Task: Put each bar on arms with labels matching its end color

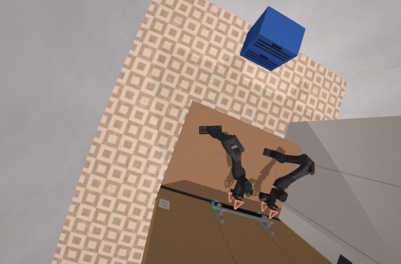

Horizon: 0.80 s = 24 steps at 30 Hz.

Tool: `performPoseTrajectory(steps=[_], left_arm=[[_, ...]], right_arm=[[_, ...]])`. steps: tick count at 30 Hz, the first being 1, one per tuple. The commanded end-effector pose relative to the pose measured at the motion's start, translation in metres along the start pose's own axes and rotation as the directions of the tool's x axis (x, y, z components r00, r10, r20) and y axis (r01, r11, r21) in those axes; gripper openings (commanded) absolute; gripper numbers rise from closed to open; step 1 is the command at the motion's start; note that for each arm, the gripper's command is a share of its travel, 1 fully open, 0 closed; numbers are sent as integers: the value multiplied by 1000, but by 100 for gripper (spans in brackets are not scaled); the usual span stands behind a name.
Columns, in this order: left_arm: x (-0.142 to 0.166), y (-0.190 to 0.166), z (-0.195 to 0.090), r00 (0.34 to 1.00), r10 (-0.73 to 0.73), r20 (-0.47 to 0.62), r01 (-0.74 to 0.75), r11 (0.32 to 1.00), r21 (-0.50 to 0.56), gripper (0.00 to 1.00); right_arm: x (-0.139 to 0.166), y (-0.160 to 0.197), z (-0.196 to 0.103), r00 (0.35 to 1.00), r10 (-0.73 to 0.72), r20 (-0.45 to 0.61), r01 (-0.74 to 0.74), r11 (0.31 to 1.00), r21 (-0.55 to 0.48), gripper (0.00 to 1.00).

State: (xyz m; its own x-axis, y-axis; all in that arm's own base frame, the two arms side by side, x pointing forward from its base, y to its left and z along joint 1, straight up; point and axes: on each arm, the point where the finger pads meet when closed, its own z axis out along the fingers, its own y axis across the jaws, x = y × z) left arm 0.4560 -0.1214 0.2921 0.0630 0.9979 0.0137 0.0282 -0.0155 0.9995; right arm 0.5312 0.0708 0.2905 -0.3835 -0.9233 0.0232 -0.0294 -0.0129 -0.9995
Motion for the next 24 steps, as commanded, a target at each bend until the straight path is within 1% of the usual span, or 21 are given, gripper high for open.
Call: performPoseTrajectory(steps=[1,24], left_arm=[[5,26,-1,1000,-14,-2,14,999,-29,100],[5,29,-2,1000,-14,-2,14,999,-29,100]], right_arm=[[5,-27,-1,1000,23,-3,-23,999,22,100],[5,-31,-1,1000,23,-3,-23,999,22,100]])
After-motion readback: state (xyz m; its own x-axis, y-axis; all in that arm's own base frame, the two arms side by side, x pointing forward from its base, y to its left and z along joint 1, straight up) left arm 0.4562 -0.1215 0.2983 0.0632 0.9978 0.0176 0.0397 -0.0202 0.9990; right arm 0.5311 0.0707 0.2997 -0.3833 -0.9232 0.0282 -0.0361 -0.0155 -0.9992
